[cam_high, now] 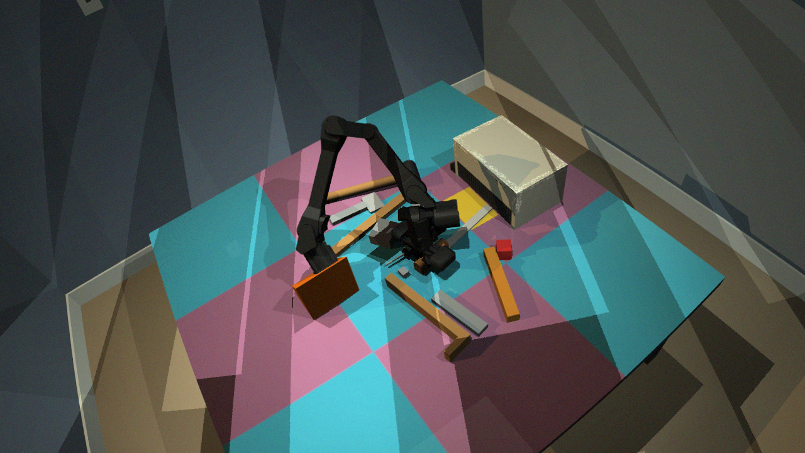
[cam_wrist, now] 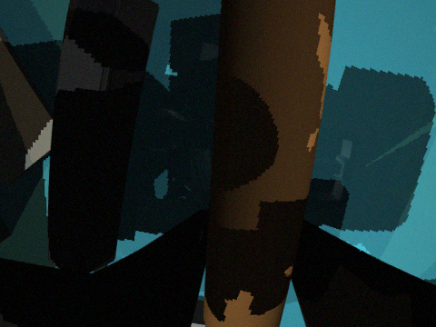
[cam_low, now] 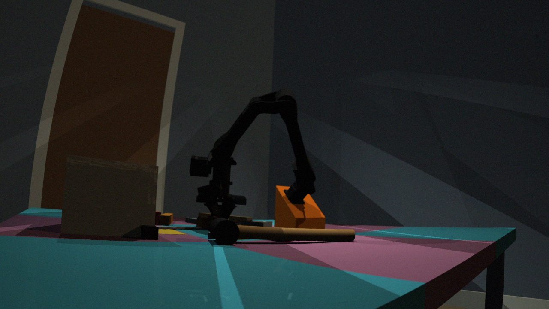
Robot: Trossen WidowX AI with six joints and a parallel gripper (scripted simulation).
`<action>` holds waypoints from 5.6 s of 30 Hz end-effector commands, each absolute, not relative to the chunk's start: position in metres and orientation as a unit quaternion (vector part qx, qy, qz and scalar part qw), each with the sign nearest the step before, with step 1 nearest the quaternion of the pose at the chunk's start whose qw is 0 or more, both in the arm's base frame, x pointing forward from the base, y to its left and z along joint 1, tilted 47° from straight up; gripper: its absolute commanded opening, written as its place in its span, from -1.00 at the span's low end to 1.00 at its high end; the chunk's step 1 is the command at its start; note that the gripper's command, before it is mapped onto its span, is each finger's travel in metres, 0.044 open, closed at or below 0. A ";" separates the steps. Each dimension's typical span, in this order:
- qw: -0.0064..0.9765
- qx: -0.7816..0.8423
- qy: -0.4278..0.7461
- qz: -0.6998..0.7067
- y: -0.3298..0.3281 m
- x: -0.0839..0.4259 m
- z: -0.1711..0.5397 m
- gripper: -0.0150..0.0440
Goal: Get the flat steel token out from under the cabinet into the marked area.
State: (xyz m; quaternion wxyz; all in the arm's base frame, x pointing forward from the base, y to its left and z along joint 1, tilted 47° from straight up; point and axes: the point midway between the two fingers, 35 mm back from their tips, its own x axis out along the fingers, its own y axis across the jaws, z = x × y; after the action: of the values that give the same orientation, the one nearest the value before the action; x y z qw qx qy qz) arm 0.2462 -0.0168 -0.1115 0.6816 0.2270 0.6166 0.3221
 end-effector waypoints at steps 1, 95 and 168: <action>0.680 0.227 0.618 0.323 -0.017 0.237 -0.113 -0.49; 0.692 0.188 0.601 0.354 -0.054 0.231 -0.149 -0.02; 0.693 0.190 0.598 0.355 -0.041 0.319 -0.132 -0.49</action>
State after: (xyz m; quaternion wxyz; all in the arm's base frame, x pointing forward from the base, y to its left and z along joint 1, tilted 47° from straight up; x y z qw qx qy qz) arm 0.3129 -0.0415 -0.1328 0.6915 0.1893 0.5999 0.3551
